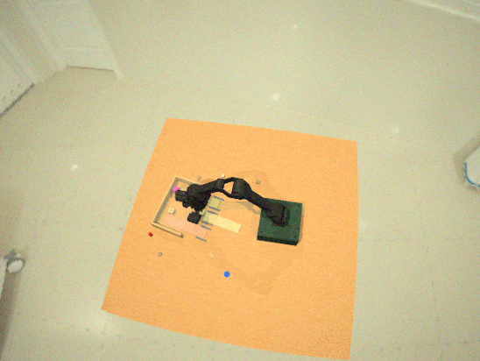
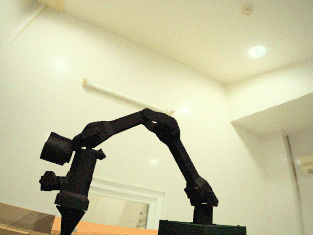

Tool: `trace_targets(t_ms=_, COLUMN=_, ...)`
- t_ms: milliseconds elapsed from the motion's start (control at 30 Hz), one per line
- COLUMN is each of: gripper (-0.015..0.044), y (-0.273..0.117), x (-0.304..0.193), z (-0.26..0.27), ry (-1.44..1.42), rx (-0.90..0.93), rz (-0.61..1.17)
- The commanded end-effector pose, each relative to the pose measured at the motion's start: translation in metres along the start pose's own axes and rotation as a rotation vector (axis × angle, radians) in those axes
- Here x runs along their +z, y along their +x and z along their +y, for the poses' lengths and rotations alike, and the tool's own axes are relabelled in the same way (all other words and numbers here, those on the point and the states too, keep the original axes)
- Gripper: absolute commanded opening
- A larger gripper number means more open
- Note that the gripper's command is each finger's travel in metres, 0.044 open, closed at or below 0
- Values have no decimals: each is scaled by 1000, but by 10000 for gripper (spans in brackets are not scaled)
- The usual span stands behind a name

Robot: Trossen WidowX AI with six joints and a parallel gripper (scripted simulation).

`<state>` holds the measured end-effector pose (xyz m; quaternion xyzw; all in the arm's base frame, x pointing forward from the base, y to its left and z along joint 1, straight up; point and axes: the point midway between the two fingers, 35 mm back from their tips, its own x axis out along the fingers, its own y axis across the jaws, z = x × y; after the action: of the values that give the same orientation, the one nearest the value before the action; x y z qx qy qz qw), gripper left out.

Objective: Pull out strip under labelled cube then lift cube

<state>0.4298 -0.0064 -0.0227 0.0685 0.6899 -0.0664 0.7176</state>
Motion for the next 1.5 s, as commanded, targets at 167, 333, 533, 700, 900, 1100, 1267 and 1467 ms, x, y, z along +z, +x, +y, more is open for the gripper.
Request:
trace_targets(t_ms=167, gripper=250, y=10, x=-3, z=0, ry=-5, rx=1, rz=10)
trace_targets(t_ms=333, gripper=145, y=8, x=-2, z=0, ry=0, rx=-1, rz=6)
trace_targets(t_ms=533, gripper=105, y=8, x=-2, z=0, ry=0, rx=-1, rz=6)
trace_targets(t_ms=700, gripper=0, y=6, x=-4, z=-1, ry=0, rx=-1, rz=6)
trace_targets(t_ms=900, gripper=0, y=-11, x=-24, z=-4, ry=-2, rx=-1, rz=9)
trace_targets(t_ms=1100, gripper=0, y=-27, x=-47, z=-8, ry=-4, rx=0, rz=12)
trace_targets(t_ms=1267, gripper=0, y=-35, x=-61, z=-11, ry=-5, rx=0, rz=14)
trace_targets(t_ms=1467, gripper=0, y=-35, x=-73, z=-13, ry=-5, rx=0, rz=15)
